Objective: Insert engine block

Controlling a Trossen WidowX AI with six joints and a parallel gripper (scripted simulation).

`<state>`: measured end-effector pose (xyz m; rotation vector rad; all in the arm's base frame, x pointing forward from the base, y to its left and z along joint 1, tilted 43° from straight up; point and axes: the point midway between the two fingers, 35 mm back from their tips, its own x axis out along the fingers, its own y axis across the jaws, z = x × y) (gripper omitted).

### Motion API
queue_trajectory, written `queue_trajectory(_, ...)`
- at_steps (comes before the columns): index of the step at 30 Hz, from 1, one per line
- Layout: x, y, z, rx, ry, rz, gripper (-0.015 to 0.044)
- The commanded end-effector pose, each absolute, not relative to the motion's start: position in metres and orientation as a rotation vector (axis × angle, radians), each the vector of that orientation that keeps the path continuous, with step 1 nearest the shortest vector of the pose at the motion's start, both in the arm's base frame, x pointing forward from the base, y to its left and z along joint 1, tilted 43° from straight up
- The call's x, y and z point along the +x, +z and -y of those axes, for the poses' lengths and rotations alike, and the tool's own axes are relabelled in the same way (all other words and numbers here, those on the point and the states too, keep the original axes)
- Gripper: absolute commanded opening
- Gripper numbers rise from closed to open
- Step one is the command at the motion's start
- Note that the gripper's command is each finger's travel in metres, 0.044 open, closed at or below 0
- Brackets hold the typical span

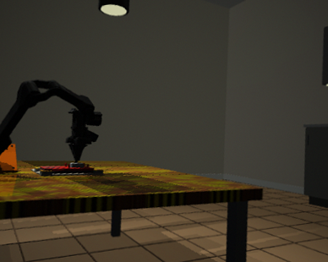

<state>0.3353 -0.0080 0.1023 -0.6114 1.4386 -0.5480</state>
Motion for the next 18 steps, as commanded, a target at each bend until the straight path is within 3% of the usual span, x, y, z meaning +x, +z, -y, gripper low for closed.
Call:
queue_trajectory(1, 0.3353, 0.1026, 0.0078, -0.609, -0.551, -1.438, 0.002)
queue_trajectory(2, 0.3353, 0.1026, 0.0078, -0.609, -0.551, -1.438, 0.0)
queue_trajectory(18, 0.3353, 0.1026, 0.0078, -0.609, -0.551, -1.438, 0.0)
